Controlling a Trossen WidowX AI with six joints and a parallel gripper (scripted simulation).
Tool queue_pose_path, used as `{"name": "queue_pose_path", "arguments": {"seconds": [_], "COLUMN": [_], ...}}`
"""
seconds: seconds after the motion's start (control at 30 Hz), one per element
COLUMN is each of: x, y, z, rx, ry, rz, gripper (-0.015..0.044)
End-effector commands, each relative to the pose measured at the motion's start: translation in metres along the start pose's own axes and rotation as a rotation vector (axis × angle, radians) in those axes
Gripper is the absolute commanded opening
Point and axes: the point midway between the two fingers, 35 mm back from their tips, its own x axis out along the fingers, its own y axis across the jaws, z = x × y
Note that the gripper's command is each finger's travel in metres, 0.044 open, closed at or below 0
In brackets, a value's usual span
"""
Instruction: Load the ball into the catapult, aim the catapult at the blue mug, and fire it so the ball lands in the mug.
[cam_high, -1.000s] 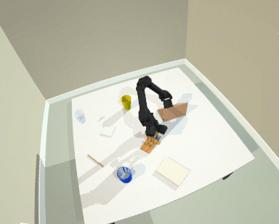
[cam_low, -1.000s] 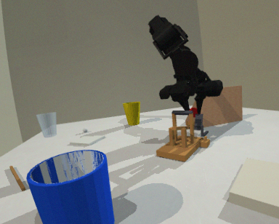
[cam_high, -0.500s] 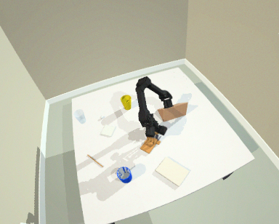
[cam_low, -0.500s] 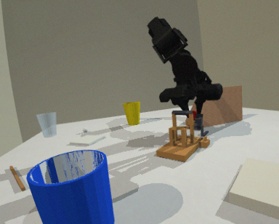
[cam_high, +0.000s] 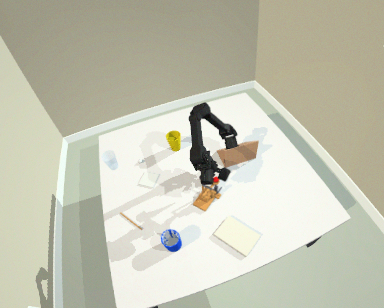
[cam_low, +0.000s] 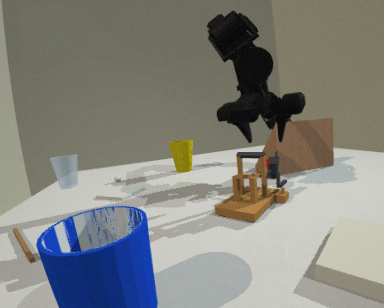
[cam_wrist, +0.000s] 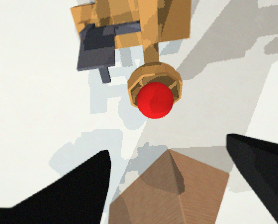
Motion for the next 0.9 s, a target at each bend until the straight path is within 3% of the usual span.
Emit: {"name": "queue_pose_path", "arguments": {"seconds": [0.0,0.07,0.1,0.23,0.87], "x": [-0.055,-0.058,-0.04,-0.055,-0.182], "y": [0.002,0.002,0.002,0.007,0.008], "z": [-0.024,-0.026,-0.012,0.019,0.171], "rx": [0.003,0.003,-0.003,-0.038,-0.143], "ry": [-0.007,-0.007,-0.025,-0.134,-0.76], "rz": [0.002,0.001,0.003,0.025,-0.002], "gripper": [0.044,0.044,0.044,0.044,0.044]}}
